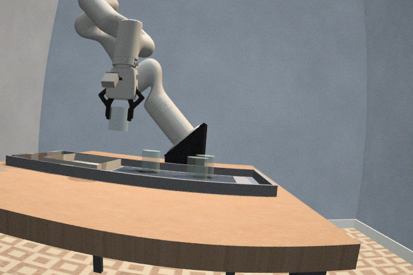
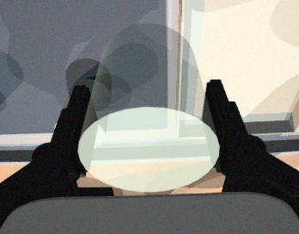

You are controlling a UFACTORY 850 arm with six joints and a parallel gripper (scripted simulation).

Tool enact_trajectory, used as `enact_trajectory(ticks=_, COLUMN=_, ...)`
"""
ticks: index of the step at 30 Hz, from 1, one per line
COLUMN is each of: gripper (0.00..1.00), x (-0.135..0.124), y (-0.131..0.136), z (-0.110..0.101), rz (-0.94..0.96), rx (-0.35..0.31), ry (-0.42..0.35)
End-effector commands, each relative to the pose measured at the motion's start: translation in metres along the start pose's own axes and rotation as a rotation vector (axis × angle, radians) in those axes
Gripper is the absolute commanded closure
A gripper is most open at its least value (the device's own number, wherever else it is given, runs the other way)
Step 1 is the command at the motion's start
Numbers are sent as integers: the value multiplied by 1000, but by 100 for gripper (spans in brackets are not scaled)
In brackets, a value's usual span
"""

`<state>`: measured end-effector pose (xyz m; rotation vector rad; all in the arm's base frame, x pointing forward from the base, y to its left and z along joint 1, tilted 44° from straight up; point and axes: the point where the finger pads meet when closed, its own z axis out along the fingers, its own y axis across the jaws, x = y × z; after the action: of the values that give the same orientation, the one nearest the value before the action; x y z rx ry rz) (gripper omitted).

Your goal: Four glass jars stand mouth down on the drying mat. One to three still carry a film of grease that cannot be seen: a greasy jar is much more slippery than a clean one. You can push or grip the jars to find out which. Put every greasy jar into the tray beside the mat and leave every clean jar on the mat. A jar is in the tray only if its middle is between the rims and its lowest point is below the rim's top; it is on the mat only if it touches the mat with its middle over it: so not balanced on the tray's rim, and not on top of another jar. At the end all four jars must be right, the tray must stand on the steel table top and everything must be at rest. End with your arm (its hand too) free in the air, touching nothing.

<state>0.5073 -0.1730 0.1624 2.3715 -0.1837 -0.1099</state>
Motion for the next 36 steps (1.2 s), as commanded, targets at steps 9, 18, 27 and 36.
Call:
enact_trajectory(ticks=9, gripper=100, x=-12, y=30, z=-1, rz=0, rx=1, ry=2)
enact_trajectory(ticks=18, gripper=100, x=-21, y=52, z=-1, rz=0, rx=1, ry=2)
enact_trajectory(ticks=27, gripper=100, x=-32, y=80, z=-1, rz=0, rx=1, ry=2)
enact_trajectory(ticks=36, gripper=100, x=-41, y=101, z=-1, rz=0, rx=1, ry=2)
